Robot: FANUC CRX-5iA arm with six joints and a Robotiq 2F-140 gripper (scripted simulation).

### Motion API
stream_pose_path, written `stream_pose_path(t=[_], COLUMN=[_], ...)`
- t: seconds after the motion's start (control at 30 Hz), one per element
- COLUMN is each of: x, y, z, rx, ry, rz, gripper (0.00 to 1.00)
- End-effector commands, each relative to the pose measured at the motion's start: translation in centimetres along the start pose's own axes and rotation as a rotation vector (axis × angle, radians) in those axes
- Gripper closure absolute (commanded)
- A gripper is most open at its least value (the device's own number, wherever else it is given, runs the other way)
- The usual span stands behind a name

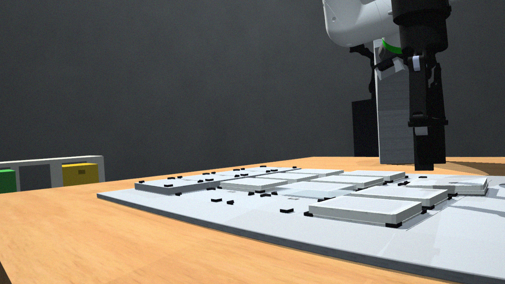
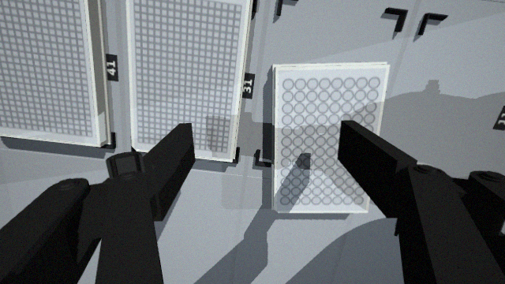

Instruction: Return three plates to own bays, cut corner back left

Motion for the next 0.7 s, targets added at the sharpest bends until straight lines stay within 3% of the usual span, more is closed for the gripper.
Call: stream_pose_path(t=[0.0,0.33,0.67], x=[0.1,0.0,-0.1], y=[0.4,1.5,1.6], z=[1.1,4.9,5.0], rx=[-0.001,-0.001,-0.001], ry=[-0.005,-0.004,-0.005], rz=[0.002,0.002,0.002], gripper=[0.3,0.3,0.3])
Point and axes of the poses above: the point where the finger pads meet when closed, its own x axis back along the fingers, its own z axis across the jaws, y = z × x, the point moved 8 cm from there along x, back along the fingers, and after that the axes turned 1 degree about -x, right-handed, at the moved point
